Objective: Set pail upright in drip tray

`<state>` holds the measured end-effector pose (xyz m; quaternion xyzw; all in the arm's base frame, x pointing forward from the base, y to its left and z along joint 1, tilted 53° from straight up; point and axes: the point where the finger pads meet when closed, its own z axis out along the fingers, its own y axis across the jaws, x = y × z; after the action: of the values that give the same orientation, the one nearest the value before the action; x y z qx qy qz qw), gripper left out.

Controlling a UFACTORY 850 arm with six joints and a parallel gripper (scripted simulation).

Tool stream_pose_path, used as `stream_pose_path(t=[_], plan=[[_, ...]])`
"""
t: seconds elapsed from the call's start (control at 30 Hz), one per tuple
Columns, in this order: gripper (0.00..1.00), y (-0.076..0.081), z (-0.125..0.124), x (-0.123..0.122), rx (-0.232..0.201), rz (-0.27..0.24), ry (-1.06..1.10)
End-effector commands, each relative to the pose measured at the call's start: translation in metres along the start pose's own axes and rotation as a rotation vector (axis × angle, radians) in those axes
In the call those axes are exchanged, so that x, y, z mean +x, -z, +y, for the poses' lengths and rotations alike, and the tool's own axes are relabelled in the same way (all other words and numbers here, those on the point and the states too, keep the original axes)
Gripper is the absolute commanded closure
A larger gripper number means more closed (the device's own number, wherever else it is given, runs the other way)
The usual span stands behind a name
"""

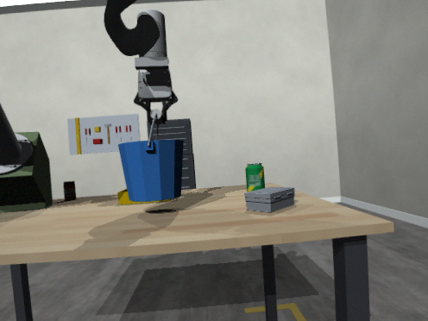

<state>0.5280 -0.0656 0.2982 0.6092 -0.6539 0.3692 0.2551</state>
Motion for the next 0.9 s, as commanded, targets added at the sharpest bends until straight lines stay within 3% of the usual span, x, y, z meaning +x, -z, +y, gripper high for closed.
stream_pose_path(t=[0.0,0.87], plan=[[1.00,0.009,-0.001,0.000,0.001,0.000,-0.001],[1.00,0.042,-0.001,0.000,0.001,0.000,-0.001]])
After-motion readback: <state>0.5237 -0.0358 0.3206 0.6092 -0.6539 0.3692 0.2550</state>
